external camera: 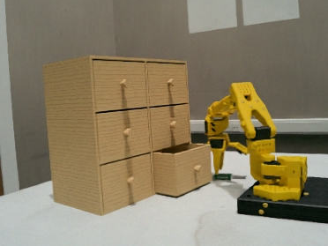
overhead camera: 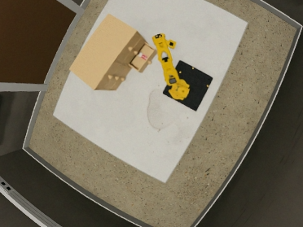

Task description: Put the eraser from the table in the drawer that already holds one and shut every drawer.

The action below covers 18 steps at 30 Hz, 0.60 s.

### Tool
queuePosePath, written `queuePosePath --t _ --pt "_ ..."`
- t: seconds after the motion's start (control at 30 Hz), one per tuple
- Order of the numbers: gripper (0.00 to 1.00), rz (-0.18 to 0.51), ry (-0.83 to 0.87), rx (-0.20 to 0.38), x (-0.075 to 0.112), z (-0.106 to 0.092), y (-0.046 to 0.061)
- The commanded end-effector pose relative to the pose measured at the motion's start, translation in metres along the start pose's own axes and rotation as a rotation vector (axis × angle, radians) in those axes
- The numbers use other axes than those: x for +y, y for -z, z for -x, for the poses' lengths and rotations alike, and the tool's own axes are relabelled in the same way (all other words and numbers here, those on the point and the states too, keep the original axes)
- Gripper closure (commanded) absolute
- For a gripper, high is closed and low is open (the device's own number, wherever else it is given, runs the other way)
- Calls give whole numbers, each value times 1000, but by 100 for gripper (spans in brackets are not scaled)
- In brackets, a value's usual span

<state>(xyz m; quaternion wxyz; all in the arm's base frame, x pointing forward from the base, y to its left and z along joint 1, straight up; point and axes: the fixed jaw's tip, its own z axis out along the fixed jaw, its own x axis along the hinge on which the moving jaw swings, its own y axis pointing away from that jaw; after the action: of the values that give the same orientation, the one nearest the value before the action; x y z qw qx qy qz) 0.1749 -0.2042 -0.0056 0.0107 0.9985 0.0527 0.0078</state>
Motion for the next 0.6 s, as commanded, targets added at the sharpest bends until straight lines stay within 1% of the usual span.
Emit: queuePosePath --t 0.0,0.1,0.57 --pt "73 -16 2 -10 -2 2 -6" --pt "73 -16 2 -10 -3 2 -15" --pt "73 -16 2 -10 -3 2 -15"
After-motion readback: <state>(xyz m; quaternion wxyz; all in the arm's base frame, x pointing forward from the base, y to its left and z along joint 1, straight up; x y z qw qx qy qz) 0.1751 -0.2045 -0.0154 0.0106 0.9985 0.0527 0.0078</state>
